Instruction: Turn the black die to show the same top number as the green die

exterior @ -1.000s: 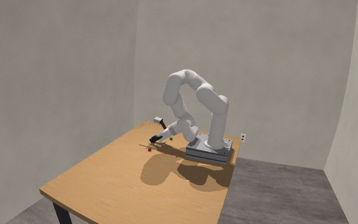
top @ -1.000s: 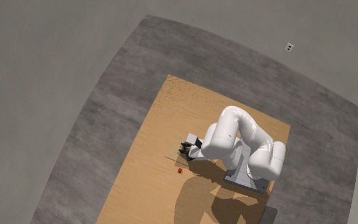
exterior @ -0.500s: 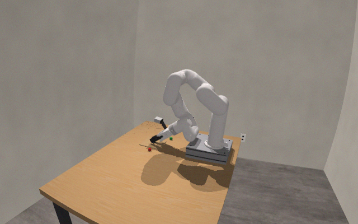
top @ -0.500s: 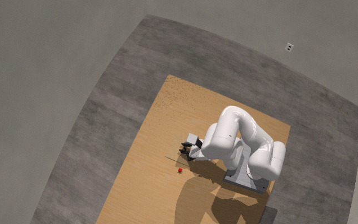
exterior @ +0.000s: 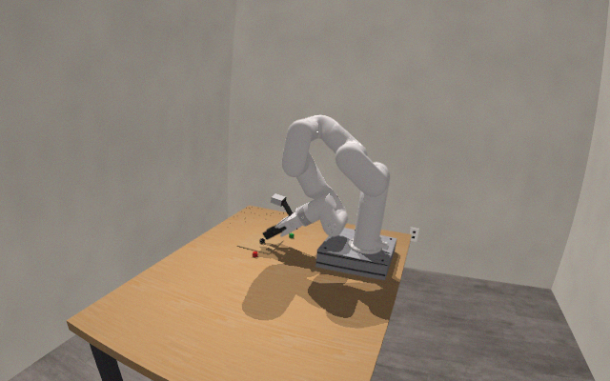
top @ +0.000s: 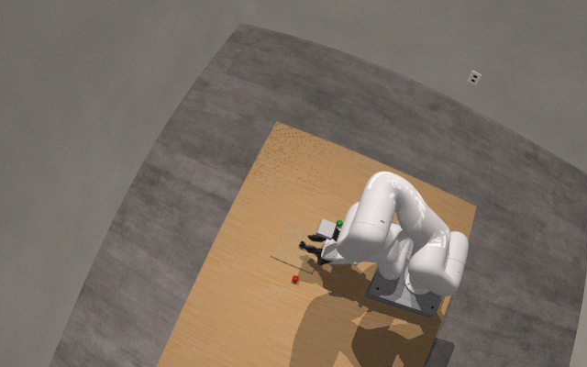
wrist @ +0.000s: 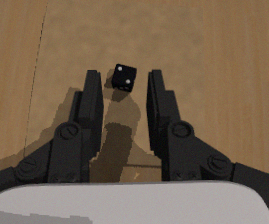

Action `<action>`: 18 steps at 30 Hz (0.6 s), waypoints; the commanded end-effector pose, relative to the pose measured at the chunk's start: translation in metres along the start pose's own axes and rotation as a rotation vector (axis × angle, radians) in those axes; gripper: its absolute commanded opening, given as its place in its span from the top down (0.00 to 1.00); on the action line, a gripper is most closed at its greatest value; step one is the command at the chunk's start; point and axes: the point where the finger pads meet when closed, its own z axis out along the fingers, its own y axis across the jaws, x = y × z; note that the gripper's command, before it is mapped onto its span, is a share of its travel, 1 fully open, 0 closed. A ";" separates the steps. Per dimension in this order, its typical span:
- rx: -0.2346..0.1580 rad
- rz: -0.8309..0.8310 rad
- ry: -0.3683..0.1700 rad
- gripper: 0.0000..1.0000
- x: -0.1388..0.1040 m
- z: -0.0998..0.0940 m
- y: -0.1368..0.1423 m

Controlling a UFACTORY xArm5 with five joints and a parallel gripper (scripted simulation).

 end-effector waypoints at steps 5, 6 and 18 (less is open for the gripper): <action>0.000 0.000 0.002 0.69 0.001 -0.007 0.000; 0.000 0.000 0.002 0.69 0.001 -0.007 0.000; 0.000 0.000 0.002 0.69 0.026 -0.026 0.000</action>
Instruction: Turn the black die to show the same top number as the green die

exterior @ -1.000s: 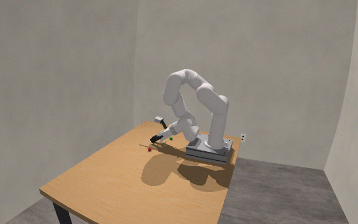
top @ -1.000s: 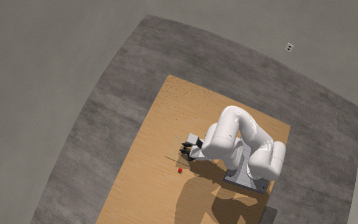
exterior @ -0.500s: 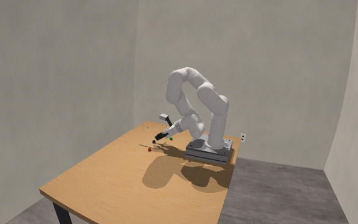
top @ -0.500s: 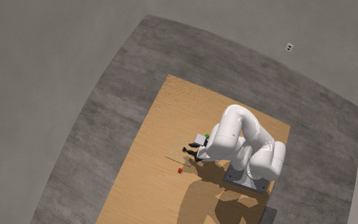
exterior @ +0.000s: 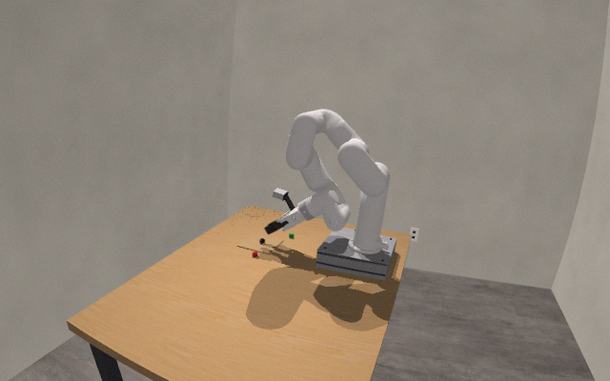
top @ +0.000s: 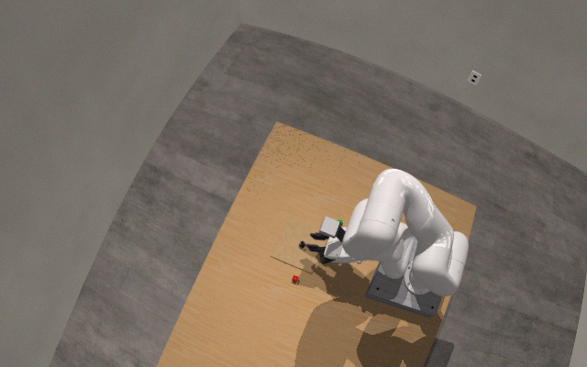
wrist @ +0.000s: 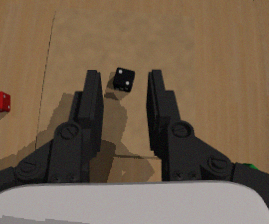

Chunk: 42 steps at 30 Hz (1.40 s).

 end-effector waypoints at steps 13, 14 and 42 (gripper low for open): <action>0.000 0.000 0.000 0.69 0.033 -0.023 0.000; 0.000 0.000 0.000 0.69 0.033 -0.023 0.000; 0.005 0.019 -0.406 0.69 0.058 -0.011 0.001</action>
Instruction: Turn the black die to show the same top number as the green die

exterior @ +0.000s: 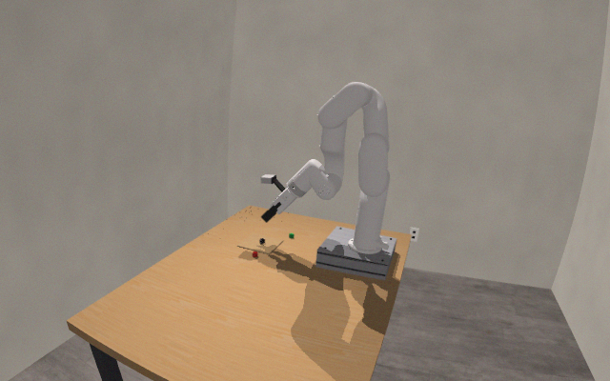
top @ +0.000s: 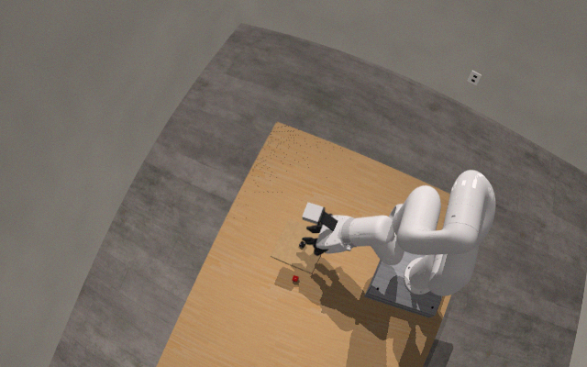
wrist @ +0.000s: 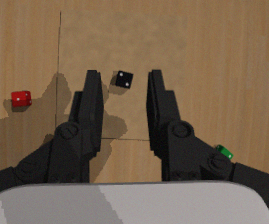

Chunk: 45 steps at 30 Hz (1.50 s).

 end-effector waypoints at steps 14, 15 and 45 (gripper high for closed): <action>0.004 -0.006 -0.462 0.69 0.030 0.006 -0.004; 0.005 -0.008 -0.497 0.69 0.033 0.007 -0.004; 0.004 -0.011 -0.705 0.00 0.046 0.009 -0.009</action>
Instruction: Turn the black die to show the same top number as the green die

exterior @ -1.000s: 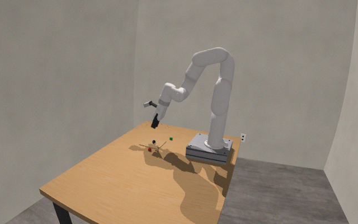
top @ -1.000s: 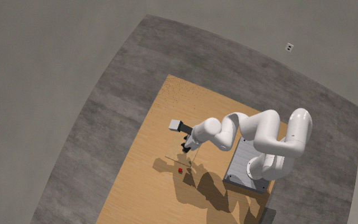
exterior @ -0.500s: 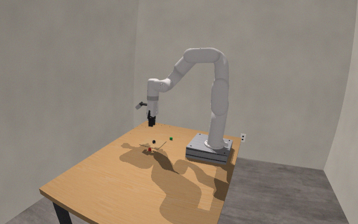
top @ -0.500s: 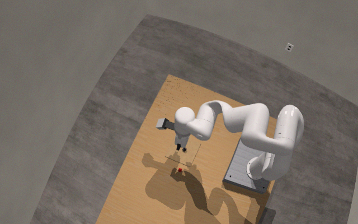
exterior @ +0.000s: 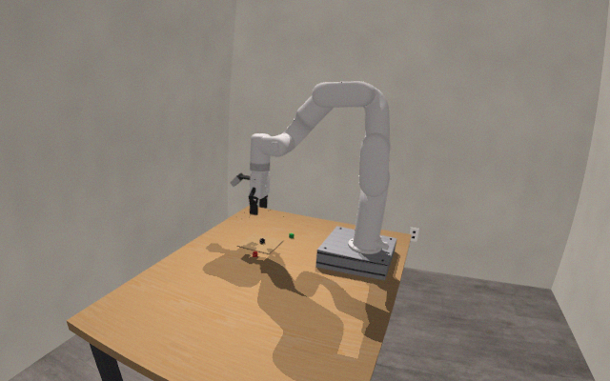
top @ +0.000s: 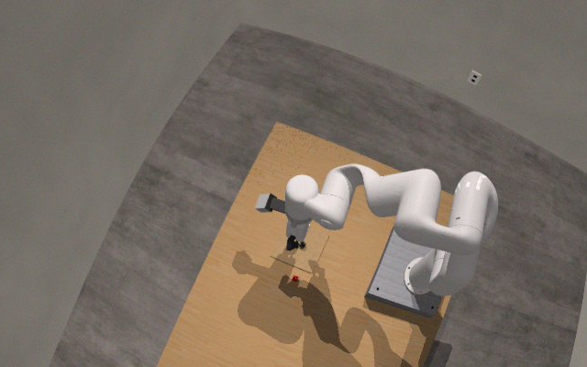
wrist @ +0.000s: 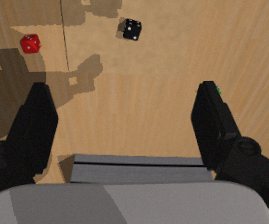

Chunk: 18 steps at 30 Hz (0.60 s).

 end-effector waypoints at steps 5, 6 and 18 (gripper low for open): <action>0.000 0.000 0.004 0.00 0.001 -0.007 -0.001; 0.000 0.000 0.004 0.00 0.001 -0.009 -0.001; 0.000 0.000 0.004 0.00 0.001 -0.038 -0.002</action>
